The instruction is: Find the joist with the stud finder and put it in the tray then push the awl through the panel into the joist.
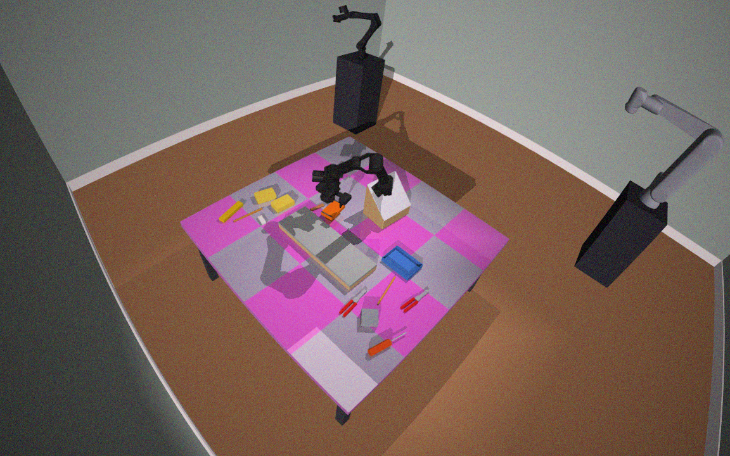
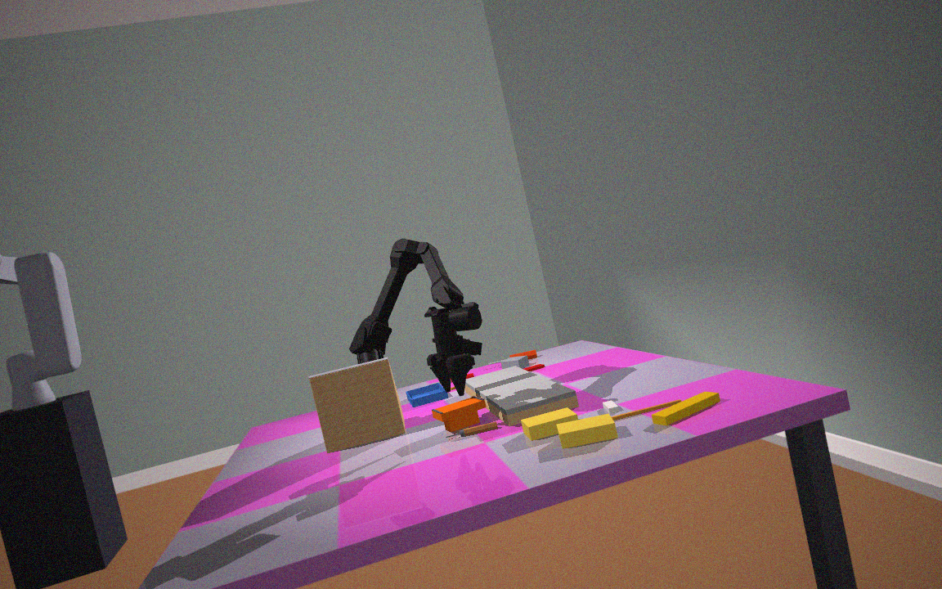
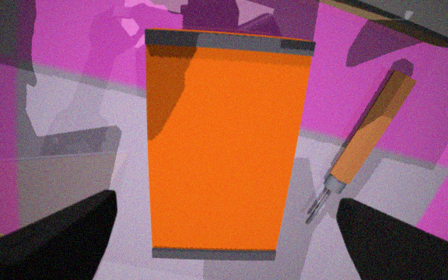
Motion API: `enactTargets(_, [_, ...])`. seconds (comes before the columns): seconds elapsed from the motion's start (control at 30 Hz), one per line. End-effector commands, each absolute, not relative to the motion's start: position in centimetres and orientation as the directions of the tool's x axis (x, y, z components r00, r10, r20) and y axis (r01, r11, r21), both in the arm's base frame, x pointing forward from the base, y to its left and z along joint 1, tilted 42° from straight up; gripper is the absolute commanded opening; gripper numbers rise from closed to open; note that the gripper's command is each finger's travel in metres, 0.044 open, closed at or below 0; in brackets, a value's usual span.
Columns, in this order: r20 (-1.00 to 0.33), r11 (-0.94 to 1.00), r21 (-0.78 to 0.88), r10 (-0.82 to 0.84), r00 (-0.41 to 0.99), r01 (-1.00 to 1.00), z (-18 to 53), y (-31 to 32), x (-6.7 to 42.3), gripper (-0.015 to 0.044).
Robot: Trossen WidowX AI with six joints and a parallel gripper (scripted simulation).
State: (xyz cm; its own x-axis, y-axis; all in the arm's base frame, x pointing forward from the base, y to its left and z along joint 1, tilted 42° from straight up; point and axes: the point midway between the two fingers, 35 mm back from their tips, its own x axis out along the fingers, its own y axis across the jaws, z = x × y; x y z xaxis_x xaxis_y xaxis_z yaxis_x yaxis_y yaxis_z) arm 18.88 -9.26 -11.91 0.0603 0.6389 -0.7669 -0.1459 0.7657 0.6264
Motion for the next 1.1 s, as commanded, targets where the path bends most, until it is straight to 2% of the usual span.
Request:
enactTargets(0.0, [-0.763,0.762,0.631,0.643,0.062,-0.142,-12.3,-8.7,19.0,0.0440])
enactTargets(0.9, [-0.761,0.761,0.633,0.645,0.062,-0.142,-15.3,-6.0,19.5,0.0440])
enactTargets(0.97, [-0.761,0.761,0.633,0.645,0.062,-0.142,-15.3,-6.0,19.5,0.0387])
enactTargets(1.07, [-0.761,0.761,0.633,0.645,0.062,-0.142,-15.3,-6.0,19.5,0.0368])
